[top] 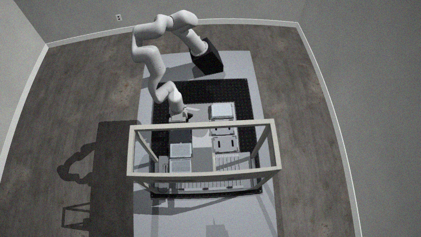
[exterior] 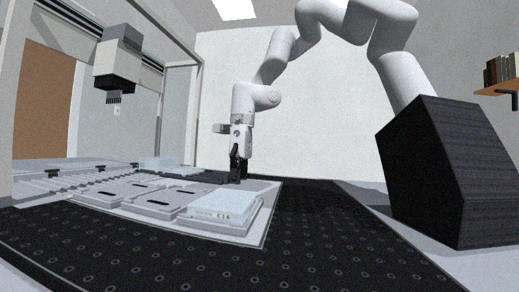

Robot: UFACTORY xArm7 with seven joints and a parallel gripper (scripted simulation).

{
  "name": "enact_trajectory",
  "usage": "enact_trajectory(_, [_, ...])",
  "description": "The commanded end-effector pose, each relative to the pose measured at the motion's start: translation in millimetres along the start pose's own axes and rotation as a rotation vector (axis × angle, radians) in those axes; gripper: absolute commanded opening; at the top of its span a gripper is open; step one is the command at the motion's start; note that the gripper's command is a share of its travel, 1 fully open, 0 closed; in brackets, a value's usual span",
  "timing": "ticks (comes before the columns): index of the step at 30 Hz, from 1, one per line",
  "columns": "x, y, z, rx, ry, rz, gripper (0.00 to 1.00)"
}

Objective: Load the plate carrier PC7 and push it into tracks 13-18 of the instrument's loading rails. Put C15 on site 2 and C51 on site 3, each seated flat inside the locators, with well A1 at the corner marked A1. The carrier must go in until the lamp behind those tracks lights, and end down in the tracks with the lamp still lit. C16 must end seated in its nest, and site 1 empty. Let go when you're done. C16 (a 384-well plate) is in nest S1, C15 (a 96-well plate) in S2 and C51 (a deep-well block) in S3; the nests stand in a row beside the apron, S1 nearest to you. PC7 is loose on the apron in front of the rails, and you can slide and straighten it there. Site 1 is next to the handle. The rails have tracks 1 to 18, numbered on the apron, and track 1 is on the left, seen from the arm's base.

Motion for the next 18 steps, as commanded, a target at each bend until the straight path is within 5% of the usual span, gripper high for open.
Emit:
enact_trajectory(1, [1.3,-5,-1,0.0,-0.001,0.004,0.82])
enact_trajectory(18, [1.5,-20,-2,0.0,-0.001,0.004,0.82])
Point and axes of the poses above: the point where the finger pads meet when closed, its own x axis back along the fingers, its own z axis across the jaws, y = z × x, the point moved 9 cm from there along x, back along the fingers, and after that the axes turned 6 degrees about -x, right-handed, at the moved point
